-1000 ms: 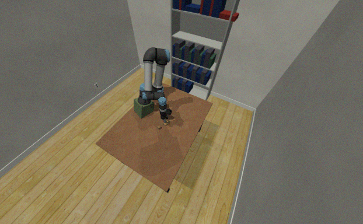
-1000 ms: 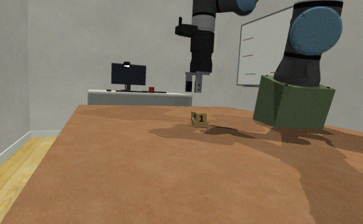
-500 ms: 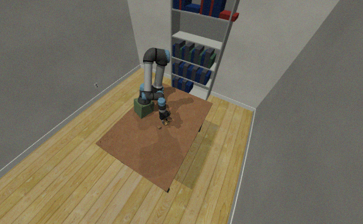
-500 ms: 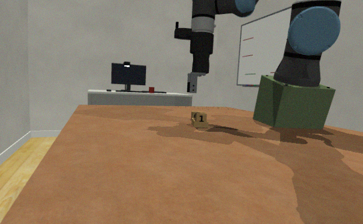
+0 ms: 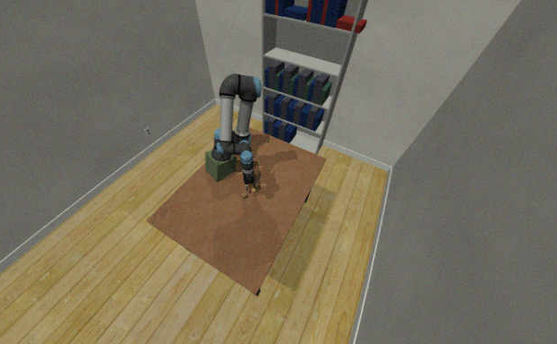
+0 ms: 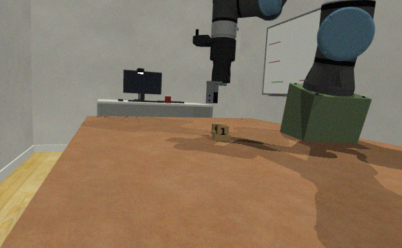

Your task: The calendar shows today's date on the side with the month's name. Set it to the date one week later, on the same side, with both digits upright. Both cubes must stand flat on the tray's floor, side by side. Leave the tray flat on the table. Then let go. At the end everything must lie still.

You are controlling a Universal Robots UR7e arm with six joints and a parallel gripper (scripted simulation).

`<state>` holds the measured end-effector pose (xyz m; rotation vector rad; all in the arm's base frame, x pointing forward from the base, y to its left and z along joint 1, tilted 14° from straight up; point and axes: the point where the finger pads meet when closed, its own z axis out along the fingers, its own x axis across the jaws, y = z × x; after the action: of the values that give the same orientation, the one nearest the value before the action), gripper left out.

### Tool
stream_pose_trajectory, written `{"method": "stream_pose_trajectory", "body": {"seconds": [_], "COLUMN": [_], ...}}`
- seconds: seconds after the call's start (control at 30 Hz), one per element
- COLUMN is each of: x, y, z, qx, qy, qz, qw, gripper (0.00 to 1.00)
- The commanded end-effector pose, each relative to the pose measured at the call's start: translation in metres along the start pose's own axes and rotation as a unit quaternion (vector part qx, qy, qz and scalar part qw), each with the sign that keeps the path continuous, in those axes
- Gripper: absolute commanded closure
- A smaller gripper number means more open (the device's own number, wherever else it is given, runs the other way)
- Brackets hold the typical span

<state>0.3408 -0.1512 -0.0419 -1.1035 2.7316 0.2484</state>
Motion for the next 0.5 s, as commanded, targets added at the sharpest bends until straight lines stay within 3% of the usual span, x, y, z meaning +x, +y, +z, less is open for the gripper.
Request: {"method": "stream_pose_trajectory", "body": {"seconds": [0.0,0.3,0.47], "x": [0.008,0.017,0.025], "y": [-0.001,-0.001,-0.001], "z": [0.001,0.002,0.003], "qx": [0.001,0.001,0.000], "qy": [0.000,0.000,0.000], "qz": [0.087,0.179,0.258], "qw": [0.996,0.984,0.966], "gripper": [0.00,0.00,0.00]}}
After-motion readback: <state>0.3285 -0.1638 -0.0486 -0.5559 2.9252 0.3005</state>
